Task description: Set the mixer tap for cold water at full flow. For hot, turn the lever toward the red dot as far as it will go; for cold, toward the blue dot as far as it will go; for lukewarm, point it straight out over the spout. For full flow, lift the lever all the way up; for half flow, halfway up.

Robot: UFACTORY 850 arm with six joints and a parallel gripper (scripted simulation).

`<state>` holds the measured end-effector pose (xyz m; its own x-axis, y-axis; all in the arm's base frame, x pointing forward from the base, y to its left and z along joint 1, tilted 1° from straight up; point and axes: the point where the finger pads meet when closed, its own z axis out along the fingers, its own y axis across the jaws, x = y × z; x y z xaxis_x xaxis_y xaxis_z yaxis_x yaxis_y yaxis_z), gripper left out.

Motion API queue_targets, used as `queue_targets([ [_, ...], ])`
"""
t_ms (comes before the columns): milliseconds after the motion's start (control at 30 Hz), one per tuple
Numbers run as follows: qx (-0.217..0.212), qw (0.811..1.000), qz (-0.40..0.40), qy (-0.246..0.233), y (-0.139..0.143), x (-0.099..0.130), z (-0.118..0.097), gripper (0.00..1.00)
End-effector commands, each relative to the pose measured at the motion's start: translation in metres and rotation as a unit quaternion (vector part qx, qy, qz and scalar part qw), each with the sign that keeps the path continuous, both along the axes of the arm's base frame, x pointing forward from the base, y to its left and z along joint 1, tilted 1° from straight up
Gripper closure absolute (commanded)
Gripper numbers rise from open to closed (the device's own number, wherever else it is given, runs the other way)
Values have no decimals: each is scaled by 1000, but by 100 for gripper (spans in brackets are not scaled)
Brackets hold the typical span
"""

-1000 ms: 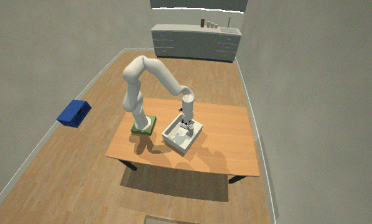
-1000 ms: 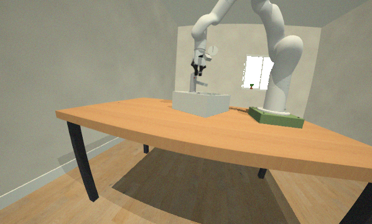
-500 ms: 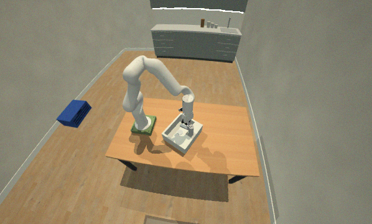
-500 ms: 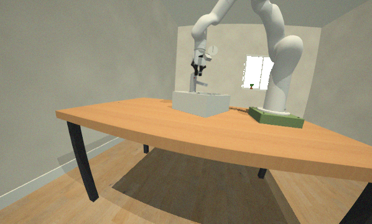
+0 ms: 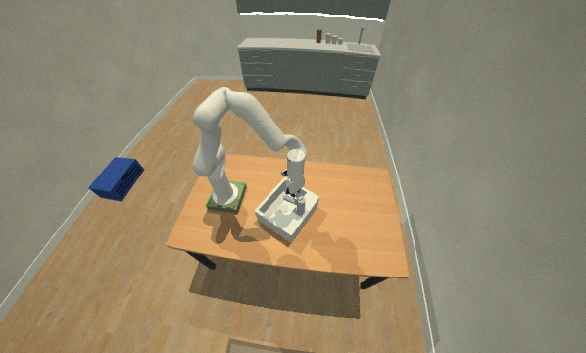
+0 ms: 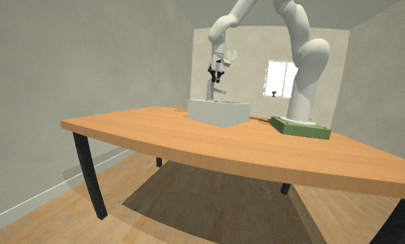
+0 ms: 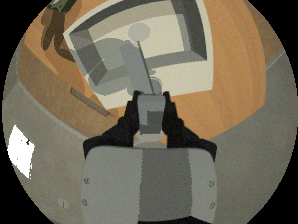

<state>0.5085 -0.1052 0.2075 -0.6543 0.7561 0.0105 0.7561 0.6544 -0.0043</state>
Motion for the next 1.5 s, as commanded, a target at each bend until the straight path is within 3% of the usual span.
queue_targets([
  [0,0,1000,0,-1,0,1,1,100],
  [533,0,999,54,-1,-5,-4,1,100],
  [767,1,989,151,-2,-14,-11,1,100],
  [1033,3,956,294,-2,-29,-17,1,100],
  [1100,3,956,294,-2,-29,-17,1,100],
  [1467,4,889,457,-3,-50,-19,1,100],
])
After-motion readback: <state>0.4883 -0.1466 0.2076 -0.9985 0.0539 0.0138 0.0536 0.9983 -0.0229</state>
